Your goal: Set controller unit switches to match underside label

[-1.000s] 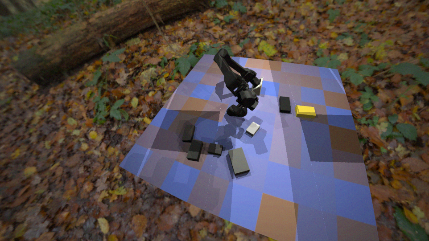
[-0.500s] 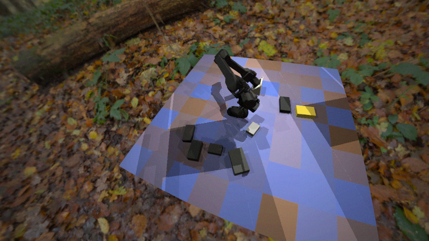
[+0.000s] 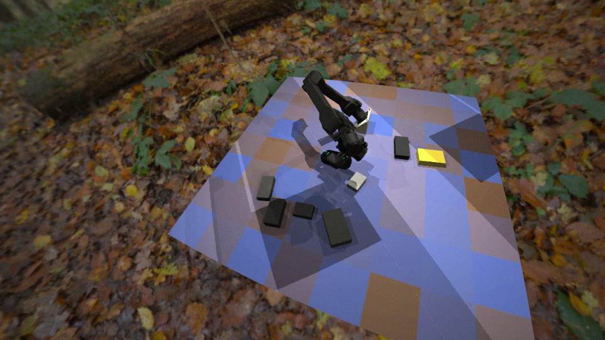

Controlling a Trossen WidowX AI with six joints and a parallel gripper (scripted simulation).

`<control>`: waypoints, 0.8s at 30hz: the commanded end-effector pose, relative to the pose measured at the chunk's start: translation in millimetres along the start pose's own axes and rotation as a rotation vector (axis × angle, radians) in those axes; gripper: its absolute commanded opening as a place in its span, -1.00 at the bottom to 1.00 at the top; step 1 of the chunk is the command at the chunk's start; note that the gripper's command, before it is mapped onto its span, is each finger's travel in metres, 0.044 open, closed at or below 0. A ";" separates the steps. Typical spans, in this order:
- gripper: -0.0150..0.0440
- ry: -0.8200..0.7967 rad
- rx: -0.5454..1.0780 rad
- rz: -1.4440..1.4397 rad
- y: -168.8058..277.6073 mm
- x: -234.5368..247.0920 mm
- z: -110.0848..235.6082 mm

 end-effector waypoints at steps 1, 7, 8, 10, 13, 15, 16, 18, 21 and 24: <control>0.65 -0.005 0.020 0.008 2.5 0.6 -7.6; 0.65 -0.004 0.020 0.008 0.1 0.7 -11.5; 0.65 -0.004 0.020 0.008 -0.3 0.8 -12.2; 0.65 -0.004 0.020 0.008 -1.0 0.8 -13.5; 0.65 -0.004 0.020 0.007 -2.1 0.9 -15.5; 0.65 -0.004 0.020 0.007 -2.9 0.9 -16.9; 0.65 -0.004 0.020 0.007 -3.2 1.0 -17.5; 0.65 -0.004 0.020 0.007 -3.9 1.0 -18.9; 0.65 -0.004 0.020 0.007 -4.9 1.1 -21.0; 0.65 -0.004 0.020 0.007 -5.8 1.1 -23.1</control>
Point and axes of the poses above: the point midway between the two fingers, 35 mm back from their tips, its own z axis back along the fingers, its own x axis across the jaws, y = z × x, the point moved 1 cm from there along z, back along the fingers, and after that the axes turned 3 degrees about -z, right-handed, at the moved point
